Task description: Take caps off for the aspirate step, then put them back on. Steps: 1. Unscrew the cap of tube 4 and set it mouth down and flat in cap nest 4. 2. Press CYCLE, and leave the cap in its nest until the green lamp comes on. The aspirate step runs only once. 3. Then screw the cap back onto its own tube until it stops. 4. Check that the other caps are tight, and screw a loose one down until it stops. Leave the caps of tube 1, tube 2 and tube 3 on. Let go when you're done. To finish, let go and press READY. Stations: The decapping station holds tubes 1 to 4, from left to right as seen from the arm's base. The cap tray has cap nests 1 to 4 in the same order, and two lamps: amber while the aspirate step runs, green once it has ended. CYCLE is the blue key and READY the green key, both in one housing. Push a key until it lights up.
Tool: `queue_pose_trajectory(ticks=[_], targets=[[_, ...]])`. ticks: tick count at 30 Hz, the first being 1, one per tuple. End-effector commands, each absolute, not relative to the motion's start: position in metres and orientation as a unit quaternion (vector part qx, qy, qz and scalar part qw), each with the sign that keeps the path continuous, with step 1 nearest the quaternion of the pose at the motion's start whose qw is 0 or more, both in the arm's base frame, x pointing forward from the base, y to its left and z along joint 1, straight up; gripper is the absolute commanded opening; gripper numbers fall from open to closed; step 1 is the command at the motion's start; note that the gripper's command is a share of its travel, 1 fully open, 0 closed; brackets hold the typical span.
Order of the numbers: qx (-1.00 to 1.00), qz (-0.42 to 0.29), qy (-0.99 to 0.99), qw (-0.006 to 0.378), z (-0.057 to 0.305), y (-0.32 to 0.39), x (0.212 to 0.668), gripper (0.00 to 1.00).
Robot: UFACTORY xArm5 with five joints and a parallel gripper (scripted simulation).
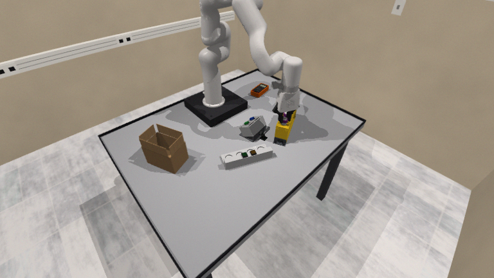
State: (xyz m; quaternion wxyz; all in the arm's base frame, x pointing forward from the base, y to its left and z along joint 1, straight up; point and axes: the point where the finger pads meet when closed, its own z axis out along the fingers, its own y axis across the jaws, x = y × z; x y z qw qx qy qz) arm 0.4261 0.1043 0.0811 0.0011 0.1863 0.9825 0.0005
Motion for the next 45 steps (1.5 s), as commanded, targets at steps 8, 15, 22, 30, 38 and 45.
queue_pose_trajectory(ticks=[8, 15, 22, 30, 38, 45], targets=[[0.16, 0.003, 0.987, 0.002, 0.0824, 0.1046, 0.4273, 0.46], [0.16, 0.003, 0.987, 0.002, 0.0824, 0.1046, 0.4273, 0.46], [0.321, 0.003, 0.947, 0.001, 0.0823, 0.1046, 0.4273, 0.46], [0.495, 0.003, 0.869, 0.001, 0.0823, 0.1046, 0.4273, 0.46], [0.635, 0.003, 0.773, 0.0, 0.0823, 0.1046, 0.4273, 0.46], [0.757, 0.003, 0.653, 0.0, 0.0823, 0.1046, 0.4273, 0.46]])
